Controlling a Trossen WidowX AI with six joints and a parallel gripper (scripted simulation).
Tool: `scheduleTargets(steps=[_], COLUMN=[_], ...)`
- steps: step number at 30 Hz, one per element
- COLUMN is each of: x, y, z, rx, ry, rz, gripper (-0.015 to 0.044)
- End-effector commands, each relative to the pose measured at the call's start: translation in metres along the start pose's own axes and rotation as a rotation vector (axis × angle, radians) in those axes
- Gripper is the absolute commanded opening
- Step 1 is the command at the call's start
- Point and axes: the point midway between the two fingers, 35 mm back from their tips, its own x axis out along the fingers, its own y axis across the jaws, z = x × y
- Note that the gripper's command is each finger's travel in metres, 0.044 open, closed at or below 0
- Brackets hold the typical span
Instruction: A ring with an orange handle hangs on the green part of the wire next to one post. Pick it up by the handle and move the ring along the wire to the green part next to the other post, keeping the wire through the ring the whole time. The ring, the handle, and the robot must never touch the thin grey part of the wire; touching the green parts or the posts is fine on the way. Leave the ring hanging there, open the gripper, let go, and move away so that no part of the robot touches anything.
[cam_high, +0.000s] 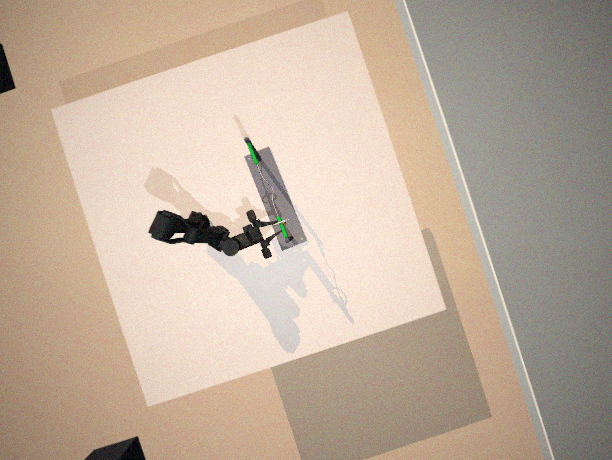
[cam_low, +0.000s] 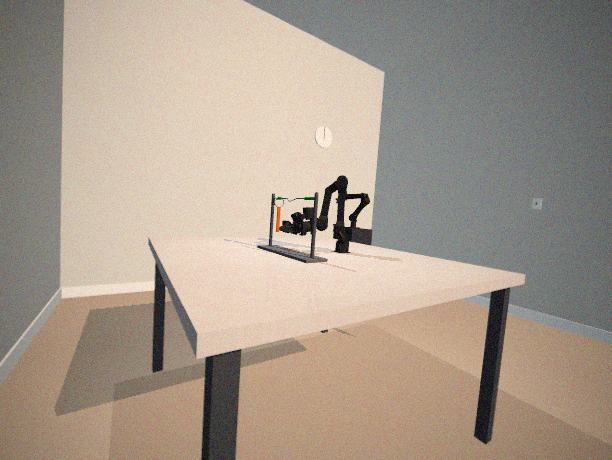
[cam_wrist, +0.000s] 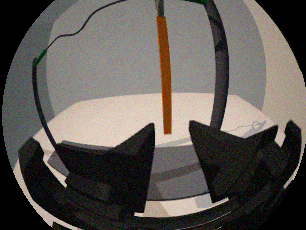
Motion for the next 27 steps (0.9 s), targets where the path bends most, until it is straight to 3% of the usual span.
scheduleTargets(steps=[1,27], x=[0.007,0.043], y=[-0.001,0.003], z=[0.002,0.001], rx=[0.001,0.003], ry=[-0.005,-0.011], rz=[-0.003,-0.003], gripper=[0.016,0.016])
